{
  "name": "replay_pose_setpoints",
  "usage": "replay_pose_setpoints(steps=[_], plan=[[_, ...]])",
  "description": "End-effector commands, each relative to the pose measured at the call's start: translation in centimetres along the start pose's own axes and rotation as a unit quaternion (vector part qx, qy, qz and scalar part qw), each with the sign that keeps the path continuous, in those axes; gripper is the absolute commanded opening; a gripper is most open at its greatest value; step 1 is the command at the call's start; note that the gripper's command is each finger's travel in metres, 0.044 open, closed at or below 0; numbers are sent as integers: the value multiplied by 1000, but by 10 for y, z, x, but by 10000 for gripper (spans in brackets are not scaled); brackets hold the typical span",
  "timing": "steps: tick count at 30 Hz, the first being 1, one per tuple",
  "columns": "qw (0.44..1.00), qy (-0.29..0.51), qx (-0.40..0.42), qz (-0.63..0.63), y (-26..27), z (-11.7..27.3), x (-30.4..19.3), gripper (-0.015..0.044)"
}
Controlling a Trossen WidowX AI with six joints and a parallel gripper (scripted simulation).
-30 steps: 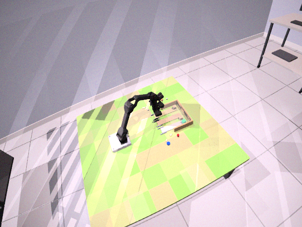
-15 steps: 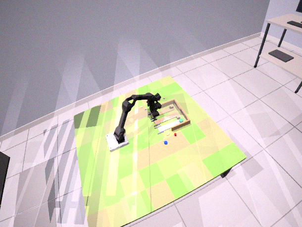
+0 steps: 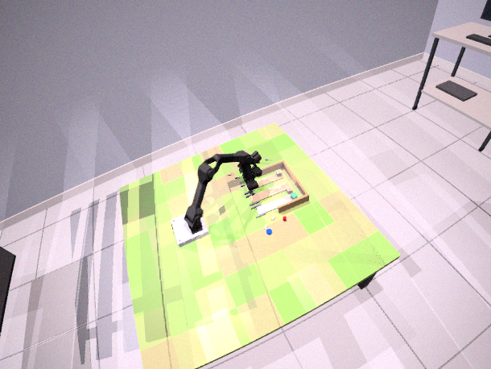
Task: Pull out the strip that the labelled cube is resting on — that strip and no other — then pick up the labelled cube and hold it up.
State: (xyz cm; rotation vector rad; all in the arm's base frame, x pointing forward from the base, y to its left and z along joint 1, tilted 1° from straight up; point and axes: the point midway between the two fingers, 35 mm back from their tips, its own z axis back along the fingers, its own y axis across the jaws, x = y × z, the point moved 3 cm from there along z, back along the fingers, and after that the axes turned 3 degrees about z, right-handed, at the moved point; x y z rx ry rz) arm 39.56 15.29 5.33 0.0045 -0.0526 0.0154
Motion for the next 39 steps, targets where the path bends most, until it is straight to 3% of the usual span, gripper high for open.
replay_pose_setpoints(steps=[1,39], plan=[[1000,0,2,-2,1,-1,0,0],[1000,0,2,-2,1,-4,0,0]])
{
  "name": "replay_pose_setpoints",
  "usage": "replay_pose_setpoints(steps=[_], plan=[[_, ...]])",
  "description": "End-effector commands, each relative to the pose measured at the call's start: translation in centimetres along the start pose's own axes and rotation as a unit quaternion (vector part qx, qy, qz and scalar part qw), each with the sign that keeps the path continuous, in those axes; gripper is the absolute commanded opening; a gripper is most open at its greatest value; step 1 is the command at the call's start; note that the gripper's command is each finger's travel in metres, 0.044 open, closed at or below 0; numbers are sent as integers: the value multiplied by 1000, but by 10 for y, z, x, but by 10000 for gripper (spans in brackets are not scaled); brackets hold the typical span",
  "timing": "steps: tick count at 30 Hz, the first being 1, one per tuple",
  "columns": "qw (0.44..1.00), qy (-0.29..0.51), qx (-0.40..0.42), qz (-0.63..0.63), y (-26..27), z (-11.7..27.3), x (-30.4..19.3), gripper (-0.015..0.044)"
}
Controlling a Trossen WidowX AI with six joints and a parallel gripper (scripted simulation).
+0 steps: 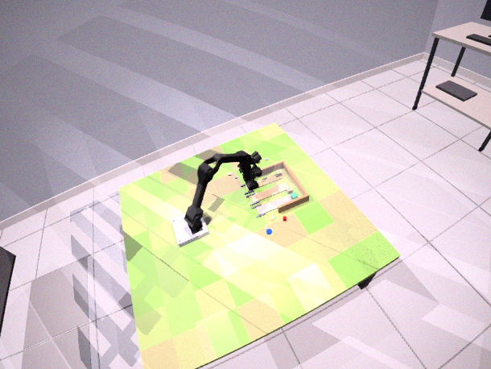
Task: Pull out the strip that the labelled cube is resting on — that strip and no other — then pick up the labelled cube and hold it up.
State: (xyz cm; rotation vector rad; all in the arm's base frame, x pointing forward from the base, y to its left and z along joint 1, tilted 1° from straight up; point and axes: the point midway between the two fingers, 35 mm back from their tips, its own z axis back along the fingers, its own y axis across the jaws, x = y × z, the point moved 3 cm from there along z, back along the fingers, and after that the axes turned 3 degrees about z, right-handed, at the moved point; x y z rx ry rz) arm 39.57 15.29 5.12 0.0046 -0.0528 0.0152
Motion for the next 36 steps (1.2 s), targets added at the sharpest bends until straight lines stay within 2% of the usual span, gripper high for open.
replay_pose_setpoints(steps=[1,36], plan=[[1000,0,2,-2,1,-2,-1,0],[1000,3,2,-2,3,-5,-56,0]])
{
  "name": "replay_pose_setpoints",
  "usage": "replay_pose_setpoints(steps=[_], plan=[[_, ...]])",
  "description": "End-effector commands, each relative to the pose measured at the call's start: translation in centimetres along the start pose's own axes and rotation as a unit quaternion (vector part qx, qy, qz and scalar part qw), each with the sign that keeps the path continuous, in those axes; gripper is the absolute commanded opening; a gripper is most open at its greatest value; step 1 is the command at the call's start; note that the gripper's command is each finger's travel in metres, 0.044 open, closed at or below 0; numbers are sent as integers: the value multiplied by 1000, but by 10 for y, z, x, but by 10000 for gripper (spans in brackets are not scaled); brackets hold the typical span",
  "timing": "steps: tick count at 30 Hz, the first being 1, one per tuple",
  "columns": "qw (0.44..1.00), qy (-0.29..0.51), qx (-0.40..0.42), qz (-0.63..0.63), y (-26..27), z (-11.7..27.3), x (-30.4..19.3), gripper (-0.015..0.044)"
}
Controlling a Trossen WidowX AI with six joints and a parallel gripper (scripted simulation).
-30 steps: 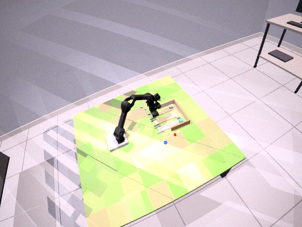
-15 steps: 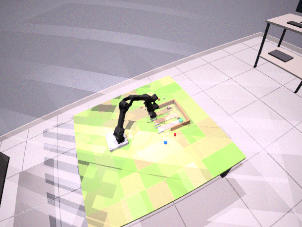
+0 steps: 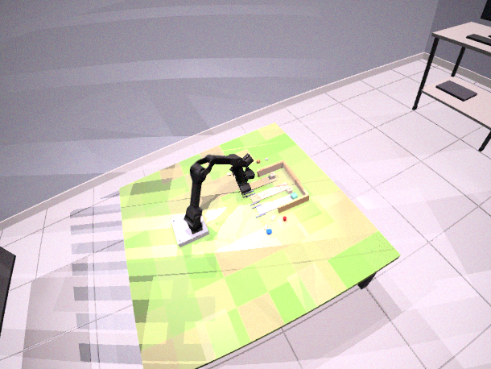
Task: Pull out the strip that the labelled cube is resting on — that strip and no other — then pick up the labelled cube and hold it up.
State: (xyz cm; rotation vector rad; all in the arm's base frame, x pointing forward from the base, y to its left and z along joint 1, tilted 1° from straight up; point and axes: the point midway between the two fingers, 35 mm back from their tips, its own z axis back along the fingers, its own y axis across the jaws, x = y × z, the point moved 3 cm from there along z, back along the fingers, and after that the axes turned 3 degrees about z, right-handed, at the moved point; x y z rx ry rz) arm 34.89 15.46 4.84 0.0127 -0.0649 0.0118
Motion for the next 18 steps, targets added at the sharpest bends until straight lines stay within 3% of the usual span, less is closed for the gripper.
replay_pose_setpoints(steps=[1,18], plan=[[1000,9,-2,0,0,-4,-10,0],[1000,10,-2,0,1,-5,-37,0]])
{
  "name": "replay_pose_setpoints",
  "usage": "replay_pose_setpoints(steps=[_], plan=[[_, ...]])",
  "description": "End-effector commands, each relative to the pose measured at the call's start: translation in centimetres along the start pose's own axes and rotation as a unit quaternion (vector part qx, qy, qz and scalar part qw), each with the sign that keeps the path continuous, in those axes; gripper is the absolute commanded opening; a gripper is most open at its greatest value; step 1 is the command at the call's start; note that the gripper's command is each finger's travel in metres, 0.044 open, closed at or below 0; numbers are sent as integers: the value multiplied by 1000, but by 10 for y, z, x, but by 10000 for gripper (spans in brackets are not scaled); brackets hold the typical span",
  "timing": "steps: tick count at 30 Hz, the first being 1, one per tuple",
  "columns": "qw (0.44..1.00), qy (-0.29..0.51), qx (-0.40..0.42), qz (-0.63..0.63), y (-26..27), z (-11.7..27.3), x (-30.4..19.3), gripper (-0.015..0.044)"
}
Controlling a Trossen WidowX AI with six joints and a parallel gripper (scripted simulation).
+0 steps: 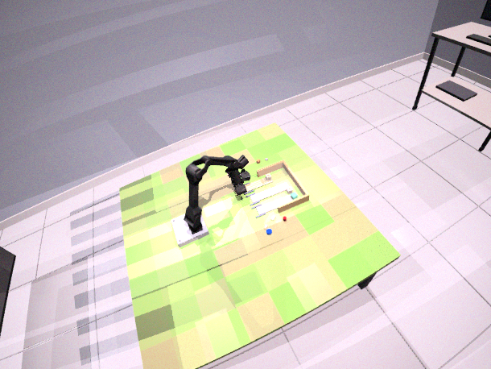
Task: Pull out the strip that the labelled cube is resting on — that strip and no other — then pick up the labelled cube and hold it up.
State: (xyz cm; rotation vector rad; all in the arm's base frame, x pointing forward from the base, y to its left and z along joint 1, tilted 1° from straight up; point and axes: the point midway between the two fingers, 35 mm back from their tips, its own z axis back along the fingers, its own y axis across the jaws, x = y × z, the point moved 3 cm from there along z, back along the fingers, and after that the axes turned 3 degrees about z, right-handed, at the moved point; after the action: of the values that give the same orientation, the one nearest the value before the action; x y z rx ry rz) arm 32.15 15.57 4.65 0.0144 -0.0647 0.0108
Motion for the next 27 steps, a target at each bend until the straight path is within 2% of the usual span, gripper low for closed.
replay_pose_setpoints(steps=[1,27], plan=[[1000,10,-3,0,0,-5,-11,0],[1000,12,-3,0,2,-5,-50,0]])
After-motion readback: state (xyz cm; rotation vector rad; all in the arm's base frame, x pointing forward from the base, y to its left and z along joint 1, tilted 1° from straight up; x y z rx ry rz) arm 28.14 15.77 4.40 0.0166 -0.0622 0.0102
